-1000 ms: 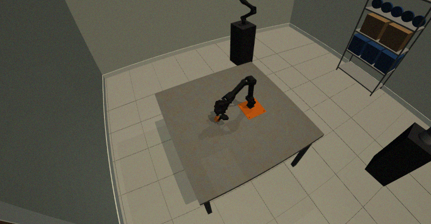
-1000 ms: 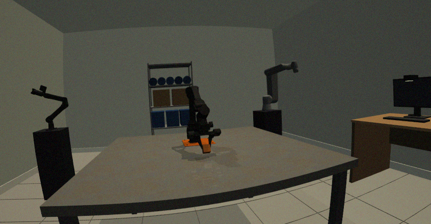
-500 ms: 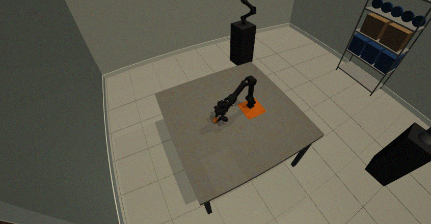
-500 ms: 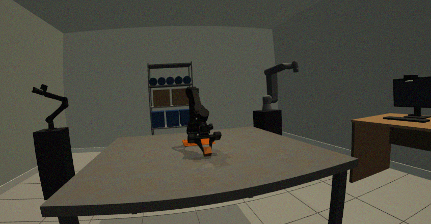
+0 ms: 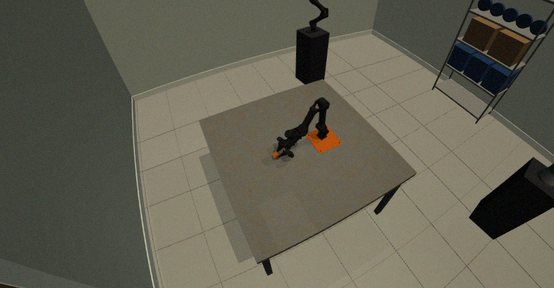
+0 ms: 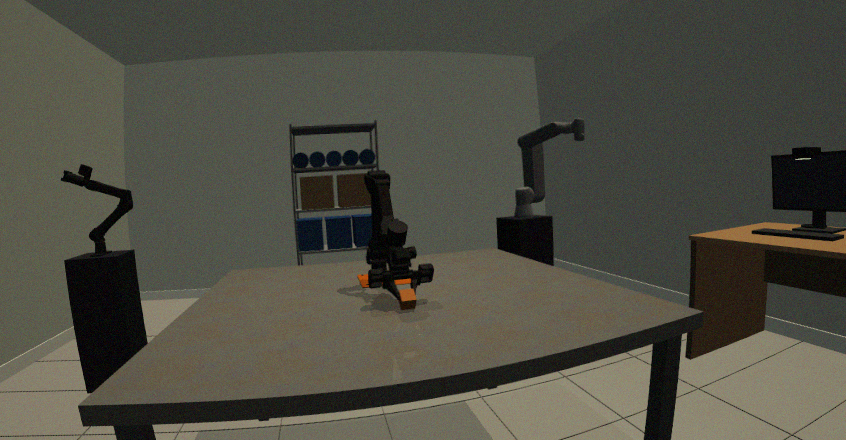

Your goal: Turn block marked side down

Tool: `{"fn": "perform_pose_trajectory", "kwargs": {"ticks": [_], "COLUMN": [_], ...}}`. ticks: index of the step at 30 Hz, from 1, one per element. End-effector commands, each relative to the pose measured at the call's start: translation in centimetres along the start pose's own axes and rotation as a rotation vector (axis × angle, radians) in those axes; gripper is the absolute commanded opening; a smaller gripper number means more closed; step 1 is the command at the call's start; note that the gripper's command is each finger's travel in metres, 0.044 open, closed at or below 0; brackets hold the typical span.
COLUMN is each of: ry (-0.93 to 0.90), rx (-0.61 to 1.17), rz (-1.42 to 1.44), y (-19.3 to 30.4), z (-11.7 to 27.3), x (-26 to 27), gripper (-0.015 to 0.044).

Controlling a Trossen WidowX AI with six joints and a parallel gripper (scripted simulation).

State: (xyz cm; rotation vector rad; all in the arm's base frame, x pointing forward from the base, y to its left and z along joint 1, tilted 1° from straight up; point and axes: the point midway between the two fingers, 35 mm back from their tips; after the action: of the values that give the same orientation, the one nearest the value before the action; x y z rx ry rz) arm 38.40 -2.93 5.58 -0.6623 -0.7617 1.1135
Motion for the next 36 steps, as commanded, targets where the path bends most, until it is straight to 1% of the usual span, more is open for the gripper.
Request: {"fn": "perform_pose_trajectory", "kwargs": {"ticks": [1,4,11,24,36], "ry": [-0.008,-0.018,-0.027,-0.027,-0.027], "rx": [-0.058,-0.102,-0.140,-0.143,-0.143], "rz": [0.000,-0.001,-0.001,-0.001,-0.001], "y": [0.50,0.68,0.63,0.62,0.62], "z": [0.26,0.64,0.87,0.88,0.88], "x": [-0.23,-0.29,-0.28,-0.28,-0.28], "gripper": [0.0000,0.0000,0.0000,0.0000,0.0315]}}
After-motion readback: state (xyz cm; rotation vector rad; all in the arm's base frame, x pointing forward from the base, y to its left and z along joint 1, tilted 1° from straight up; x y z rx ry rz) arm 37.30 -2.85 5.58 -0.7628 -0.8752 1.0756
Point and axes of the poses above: the point midway between the two fingers, 35 mm back from their tips, its own z axis back along the fingers, its own x axis across the jaws, y = z × x, and after that the axes turned 13 degrees about -z, right-handed
